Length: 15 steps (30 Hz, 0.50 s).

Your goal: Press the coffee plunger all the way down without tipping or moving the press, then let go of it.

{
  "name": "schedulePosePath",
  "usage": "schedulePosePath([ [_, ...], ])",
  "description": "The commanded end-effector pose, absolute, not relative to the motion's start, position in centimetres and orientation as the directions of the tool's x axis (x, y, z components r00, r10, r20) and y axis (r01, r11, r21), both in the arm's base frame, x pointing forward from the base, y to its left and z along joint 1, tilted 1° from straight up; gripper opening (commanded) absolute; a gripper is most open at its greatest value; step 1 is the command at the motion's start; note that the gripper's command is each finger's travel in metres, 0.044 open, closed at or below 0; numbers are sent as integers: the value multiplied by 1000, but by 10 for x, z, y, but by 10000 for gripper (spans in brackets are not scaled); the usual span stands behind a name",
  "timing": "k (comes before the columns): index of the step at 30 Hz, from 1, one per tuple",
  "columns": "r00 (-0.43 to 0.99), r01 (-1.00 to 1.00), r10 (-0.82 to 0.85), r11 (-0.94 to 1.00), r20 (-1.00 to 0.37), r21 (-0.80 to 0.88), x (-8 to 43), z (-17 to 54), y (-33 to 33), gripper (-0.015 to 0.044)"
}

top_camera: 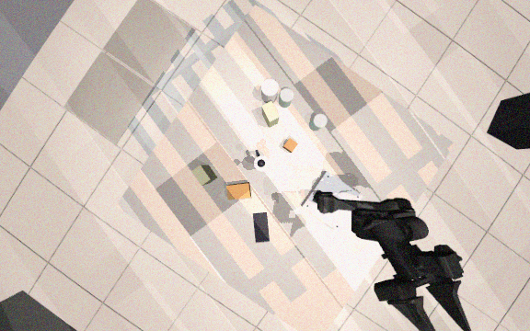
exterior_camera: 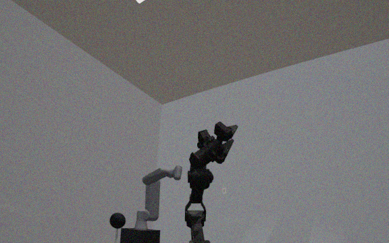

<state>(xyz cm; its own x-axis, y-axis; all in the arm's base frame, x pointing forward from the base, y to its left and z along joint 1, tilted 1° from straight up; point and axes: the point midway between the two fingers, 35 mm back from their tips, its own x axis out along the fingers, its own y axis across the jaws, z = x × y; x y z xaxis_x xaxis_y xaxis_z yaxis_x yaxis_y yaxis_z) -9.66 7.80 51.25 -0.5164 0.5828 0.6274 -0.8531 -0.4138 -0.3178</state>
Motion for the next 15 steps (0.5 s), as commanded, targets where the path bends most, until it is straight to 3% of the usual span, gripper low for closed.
schedulePosePath([
  [1,-508,-858,585,-408,633,-312,-94,514,79,426],
  [7,-329,-941,615,-278,716,-194,-48,535,93,440],
  [15,167,-986,634,114,755,122,74,550,111,440],
])
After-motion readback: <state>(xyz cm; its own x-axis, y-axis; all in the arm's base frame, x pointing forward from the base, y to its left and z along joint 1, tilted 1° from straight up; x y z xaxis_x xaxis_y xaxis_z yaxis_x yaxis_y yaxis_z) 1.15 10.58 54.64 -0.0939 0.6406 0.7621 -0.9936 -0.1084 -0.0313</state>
